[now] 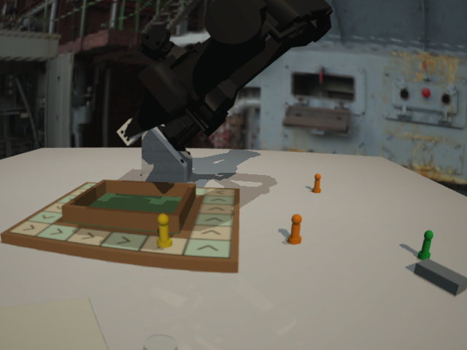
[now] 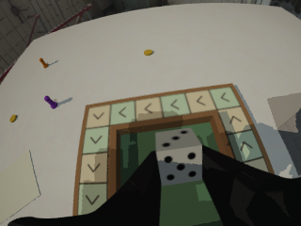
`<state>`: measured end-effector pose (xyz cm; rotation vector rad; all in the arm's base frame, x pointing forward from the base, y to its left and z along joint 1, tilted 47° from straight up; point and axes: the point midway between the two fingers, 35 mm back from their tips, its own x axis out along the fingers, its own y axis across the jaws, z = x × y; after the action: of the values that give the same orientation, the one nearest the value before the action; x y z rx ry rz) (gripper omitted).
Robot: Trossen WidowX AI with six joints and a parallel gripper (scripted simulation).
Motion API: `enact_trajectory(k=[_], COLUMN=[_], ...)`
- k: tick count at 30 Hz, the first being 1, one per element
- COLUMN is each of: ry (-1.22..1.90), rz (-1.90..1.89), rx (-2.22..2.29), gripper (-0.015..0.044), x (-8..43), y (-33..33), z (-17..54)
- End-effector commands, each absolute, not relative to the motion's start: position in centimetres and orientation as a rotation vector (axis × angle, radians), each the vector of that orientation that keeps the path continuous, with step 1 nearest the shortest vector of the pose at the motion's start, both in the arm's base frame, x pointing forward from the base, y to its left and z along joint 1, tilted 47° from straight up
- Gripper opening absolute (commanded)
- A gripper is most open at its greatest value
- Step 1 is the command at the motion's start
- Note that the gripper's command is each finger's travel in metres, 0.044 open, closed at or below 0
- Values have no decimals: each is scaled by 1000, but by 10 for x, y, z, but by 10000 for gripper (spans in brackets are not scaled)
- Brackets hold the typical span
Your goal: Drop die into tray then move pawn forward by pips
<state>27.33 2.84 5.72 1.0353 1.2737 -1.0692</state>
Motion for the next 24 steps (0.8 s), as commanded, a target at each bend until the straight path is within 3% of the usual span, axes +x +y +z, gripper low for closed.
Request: enact_trajectory(k=[1,5,21,24], ry=[1274,1274,1266,1343], rz=[-1070,-1070,-1075,-1058], rx=[1035,1035,1034,1051], gripper=[0,0,420,440], x=[273,273,279,277], y=[28,28,0,1], z=[57,57,84,78])
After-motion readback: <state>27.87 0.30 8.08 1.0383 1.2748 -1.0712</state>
